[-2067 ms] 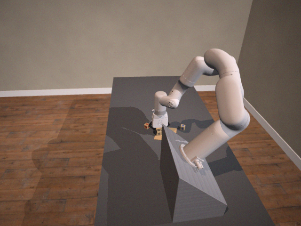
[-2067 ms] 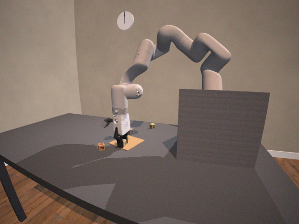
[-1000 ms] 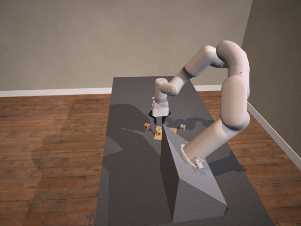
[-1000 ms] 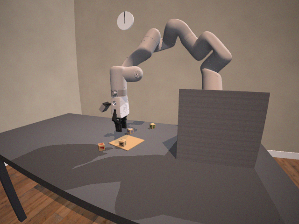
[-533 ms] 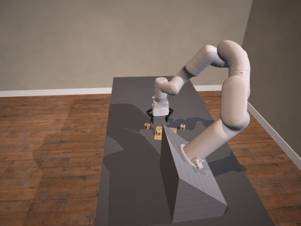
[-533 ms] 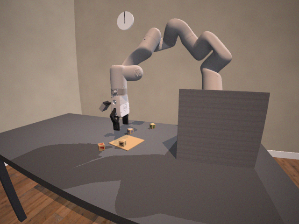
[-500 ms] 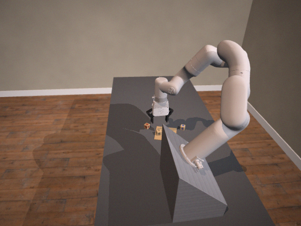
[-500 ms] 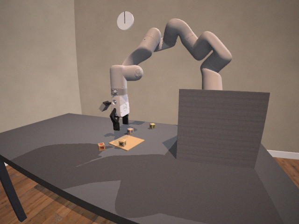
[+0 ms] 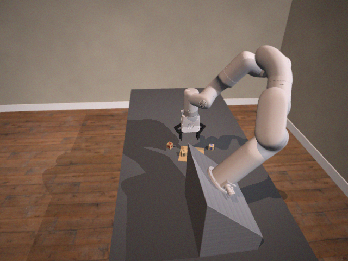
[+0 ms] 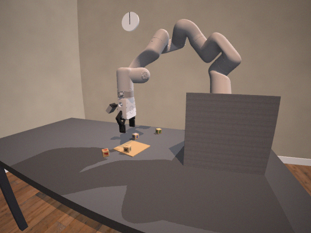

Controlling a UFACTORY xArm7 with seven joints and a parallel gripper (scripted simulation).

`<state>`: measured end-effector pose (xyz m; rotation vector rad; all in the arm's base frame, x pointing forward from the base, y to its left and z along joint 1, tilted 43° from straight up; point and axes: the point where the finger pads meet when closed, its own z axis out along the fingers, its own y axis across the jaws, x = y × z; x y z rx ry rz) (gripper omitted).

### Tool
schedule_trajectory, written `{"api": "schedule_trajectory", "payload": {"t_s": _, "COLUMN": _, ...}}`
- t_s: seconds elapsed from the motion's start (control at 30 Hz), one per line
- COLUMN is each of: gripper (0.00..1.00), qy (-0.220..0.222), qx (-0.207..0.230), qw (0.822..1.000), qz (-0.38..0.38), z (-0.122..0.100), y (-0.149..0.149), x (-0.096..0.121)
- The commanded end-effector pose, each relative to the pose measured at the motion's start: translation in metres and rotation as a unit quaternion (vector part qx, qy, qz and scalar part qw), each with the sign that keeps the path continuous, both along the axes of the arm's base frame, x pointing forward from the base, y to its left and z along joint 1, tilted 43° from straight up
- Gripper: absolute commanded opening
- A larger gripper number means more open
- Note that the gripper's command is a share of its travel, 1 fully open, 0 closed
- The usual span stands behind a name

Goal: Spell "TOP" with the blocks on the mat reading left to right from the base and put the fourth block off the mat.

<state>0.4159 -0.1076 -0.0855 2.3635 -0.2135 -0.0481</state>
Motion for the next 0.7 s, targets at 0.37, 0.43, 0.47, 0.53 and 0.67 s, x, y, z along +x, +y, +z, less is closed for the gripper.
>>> {"api": "schedule_trajectory", "payload": {"t_s": 0.37, "gripper": 1.00, "qy": -0.123, "qx": -0.045, "qw": 0.987, "qz": -0.099, "z": 0.130, "y": -0.116, "x": -0.012}}
{"api": "schedule_trajectory", "payload": {"t_s": 0.43, "gripper": 1.00, "qy": -0.138, "qx": -0.046, "qw": 0.983, "qz": -0.116, "z": 0.144, "y": -0.131, "x": -0.022}}
{"api": "schedule_trajectory", "payload": {"t_s": 0.47, "gripper": 1.00, "qy": -0.146, "qx": -0.046, "qw": 0.980, "qz": -0.126, "z": 0.150, "y": -0.138, "x": -0.027}}
{"api": "schedule_trajectory", "payload": {"t_s": 0.53, "gripper": 1.00, "qy": -0.161, "qx": -0.046, "qw": 0.975, "qz": -0.145, "z": 0.161, "y": -0.153, "x": -0.040}}
{"api": "schedule_trajectory", "payload": {"t_s": 0.67, "gripper": 1.00, "qy": -0.189, "qx": -0.039, "qw": 0.963, "qz": -0.188, "z": 0.177, "y": -0.178, "x": -0.070}}
